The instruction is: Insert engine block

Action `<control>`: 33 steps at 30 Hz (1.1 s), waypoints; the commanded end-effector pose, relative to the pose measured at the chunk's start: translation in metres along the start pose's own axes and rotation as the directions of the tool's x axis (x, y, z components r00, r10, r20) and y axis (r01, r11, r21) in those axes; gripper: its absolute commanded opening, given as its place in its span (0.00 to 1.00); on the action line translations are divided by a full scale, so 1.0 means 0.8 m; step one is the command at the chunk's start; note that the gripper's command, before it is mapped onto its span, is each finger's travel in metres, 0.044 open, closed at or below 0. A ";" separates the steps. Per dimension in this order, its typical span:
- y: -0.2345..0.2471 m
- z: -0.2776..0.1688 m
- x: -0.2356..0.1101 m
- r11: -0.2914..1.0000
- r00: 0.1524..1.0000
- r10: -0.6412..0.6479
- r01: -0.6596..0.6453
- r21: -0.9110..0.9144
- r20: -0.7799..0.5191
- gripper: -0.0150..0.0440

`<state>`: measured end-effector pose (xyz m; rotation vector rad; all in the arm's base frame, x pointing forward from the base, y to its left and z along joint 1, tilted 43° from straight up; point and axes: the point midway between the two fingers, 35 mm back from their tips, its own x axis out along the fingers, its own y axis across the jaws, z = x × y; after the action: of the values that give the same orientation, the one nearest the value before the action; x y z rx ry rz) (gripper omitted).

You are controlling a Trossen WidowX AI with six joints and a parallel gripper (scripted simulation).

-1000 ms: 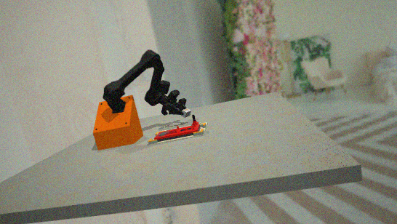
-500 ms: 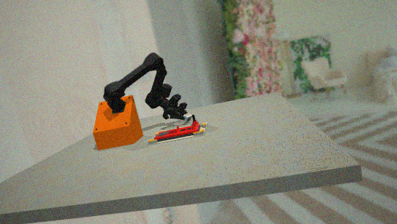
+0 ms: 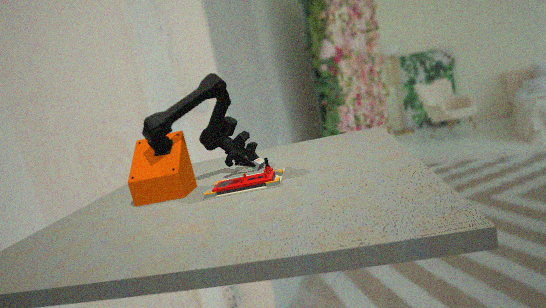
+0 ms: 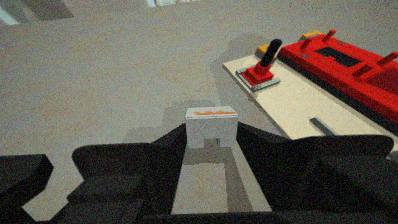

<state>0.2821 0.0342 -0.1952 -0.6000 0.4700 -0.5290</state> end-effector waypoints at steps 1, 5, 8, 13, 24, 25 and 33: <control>0.000 -0.001 0.000 1.000 1.000 -0.009 0.009 -0.001 0.002 0.25; 0.000 -0.001 0.000 1.000 1.000 -0.009 0.009 -0.001 0.002 0.25; 0.000 -0.001 0.000 1.000 1.000 -0.009 0.009 -0.001 0.002 0.25; 0.001 0.001 0.000 1.000 1.000 -0.006 0.006 0.002 0.003 0.43; 0.001 0.001 0.000 1.000 1.000 -0.006 0.006 0.002 0.003 0.92; 0.001 0.001 0.000 1.000 1.000 -0.006 0.006 0.002 0.003 0.97; 0.001 0.001 -0.004 1.000 1.000 -0.005 0.005 0.001 0.010 1.00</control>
<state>0.2826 0.0352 -0.1950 -0.5998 0.4647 -0.5326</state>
